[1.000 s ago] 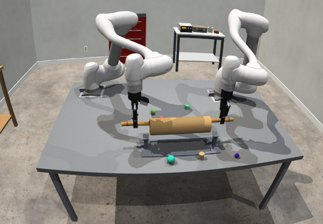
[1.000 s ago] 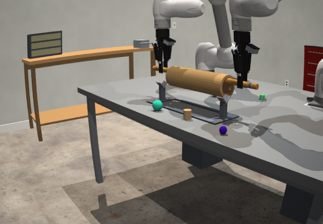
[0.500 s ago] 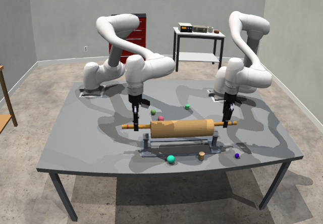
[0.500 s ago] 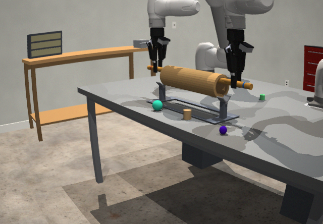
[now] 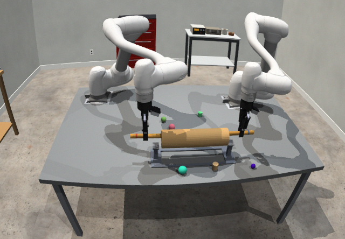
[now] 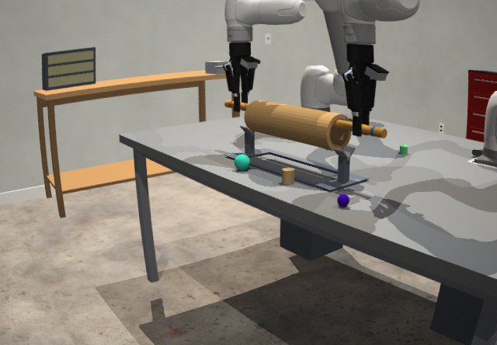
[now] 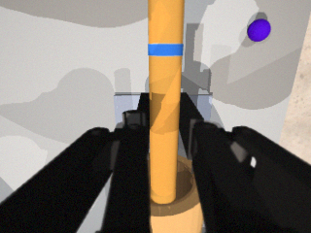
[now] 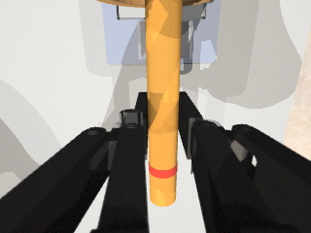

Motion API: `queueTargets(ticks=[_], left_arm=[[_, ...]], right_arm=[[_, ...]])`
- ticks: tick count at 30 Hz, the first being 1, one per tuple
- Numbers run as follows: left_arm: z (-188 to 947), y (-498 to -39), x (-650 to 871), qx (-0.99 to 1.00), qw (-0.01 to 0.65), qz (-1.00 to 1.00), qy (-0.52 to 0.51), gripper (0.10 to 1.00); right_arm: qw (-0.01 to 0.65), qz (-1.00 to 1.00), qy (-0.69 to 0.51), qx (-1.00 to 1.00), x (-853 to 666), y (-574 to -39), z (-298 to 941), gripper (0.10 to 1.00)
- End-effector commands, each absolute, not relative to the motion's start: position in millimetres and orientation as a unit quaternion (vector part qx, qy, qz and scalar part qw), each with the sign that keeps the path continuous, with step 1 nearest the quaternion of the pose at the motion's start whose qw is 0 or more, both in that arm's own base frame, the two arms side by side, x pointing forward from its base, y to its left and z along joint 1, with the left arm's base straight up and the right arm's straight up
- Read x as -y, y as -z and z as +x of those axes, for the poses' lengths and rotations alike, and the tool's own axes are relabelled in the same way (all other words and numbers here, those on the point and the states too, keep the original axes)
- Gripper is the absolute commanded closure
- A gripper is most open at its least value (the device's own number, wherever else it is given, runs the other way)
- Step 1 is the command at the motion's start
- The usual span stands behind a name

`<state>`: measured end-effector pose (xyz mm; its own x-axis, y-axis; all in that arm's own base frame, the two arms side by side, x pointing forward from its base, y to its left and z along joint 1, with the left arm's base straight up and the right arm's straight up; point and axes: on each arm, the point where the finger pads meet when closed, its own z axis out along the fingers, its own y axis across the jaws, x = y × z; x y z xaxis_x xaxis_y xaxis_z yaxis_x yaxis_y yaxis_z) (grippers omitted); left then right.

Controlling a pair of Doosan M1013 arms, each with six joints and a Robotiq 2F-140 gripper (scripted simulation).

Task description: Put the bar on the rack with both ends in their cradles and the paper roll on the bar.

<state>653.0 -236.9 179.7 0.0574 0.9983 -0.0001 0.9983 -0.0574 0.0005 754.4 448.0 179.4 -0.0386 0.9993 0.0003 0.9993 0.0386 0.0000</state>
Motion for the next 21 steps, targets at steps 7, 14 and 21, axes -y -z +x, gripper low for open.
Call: queueTargets(ticks=[7,14,21], left_arm=[[653.8,-176.9,237.1,-0.687,0.001,0.727,-0.001,0.938],[654.2,-171.9,237.0,-0.687,0.001,0.727,0.0,0.938],[655.0,-164.4,237.0,-0.686,0.001,0.727,0.0,0.938]], right_arm=[[0.0,-0.693,0.001,0.721,-448.6,-177.3,754.9,0.938],[0.0,-0.693,0.001,0.721,-448.6,-172.4,755.3,0.938],[0.0,-0.694,0.001,0.72,-448.7,-164.8,755.9,0.938]])
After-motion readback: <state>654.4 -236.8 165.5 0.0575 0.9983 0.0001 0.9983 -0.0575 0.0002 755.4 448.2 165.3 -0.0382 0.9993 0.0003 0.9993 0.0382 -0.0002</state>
